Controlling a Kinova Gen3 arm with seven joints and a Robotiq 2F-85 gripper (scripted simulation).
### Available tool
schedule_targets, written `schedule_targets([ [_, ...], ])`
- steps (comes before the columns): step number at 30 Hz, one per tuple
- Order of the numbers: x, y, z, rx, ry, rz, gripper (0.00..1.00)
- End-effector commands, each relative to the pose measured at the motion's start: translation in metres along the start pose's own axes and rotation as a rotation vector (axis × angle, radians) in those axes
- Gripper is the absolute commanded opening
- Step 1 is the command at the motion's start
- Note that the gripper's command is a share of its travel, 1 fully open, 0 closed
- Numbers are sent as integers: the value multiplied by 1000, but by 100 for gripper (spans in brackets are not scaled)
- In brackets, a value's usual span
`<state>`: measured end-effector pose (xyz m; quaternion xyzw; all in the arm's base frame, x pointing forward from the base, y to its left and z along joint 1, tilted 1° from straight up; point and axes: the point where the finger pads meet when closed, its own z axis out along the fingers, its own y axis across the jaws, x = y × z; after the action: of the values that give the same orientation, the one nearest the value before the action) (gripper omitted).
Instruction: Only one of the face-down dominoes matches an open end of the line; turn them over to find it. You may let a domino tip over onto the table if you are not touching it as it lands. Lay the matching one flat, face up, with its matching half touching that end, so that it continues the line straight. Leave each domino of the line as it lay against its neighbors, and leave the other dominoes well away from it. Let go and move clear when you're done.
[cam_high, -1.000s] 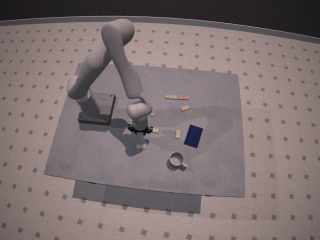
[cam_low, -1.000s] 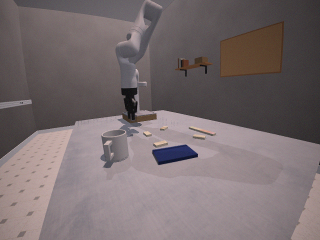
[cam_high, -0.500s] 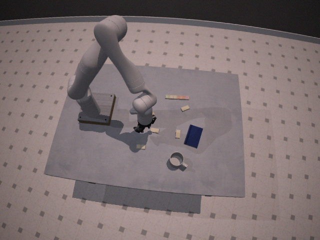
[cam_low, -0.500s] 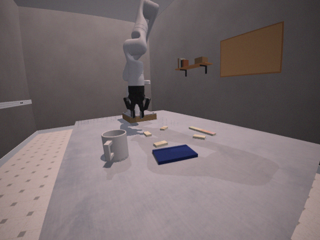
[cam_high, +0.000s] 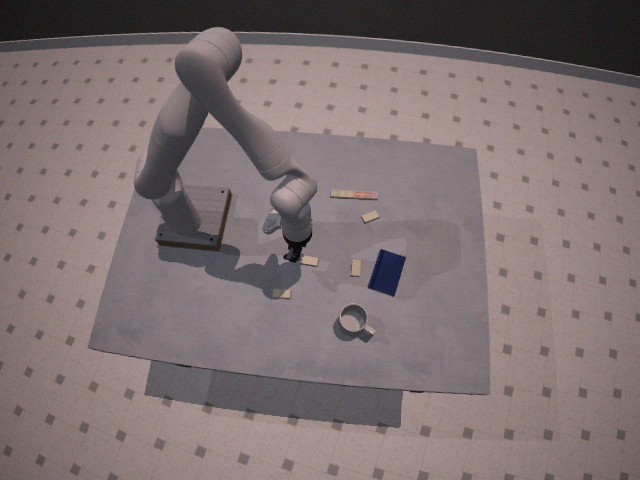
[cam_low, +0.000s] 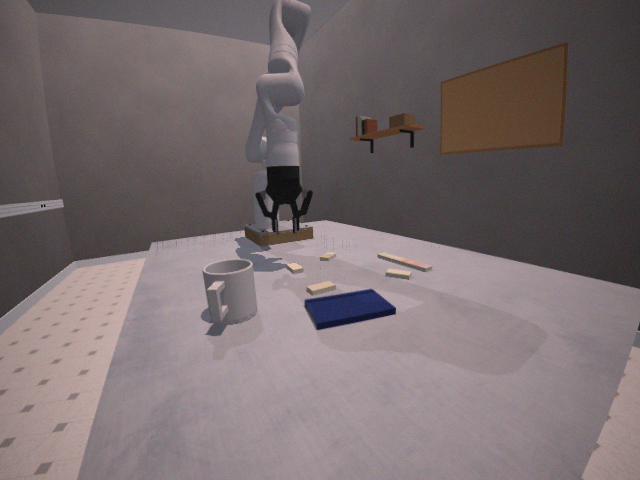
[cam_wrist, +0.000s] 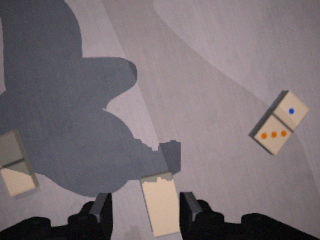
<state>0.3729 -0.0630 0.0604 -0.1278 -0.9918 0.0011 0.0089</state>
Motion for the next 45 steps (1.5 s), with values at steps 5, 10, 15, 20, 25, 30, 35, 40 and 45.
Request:
schedule_targets([
  [5,-6,8,-4,-7,-21,-162,47],
  [10,-7,10,-5,-7,-24,-188,47],
  [15,-8,11,-5,-6,-26,-207,47],
  [20,-8,11,-5,-6,-26,-209,47],
  [25,-8,11,-5,-6,-26,-209,47],
  [30,-8,11,-5,-6,-26,-209,47],
  [35,-8,11,-5,-6,-26,-209,47],
  [40,-8,11,-5,-6,-26,-209,47],
  [45,-8,11,-5,-6,-26,-209,47],
])
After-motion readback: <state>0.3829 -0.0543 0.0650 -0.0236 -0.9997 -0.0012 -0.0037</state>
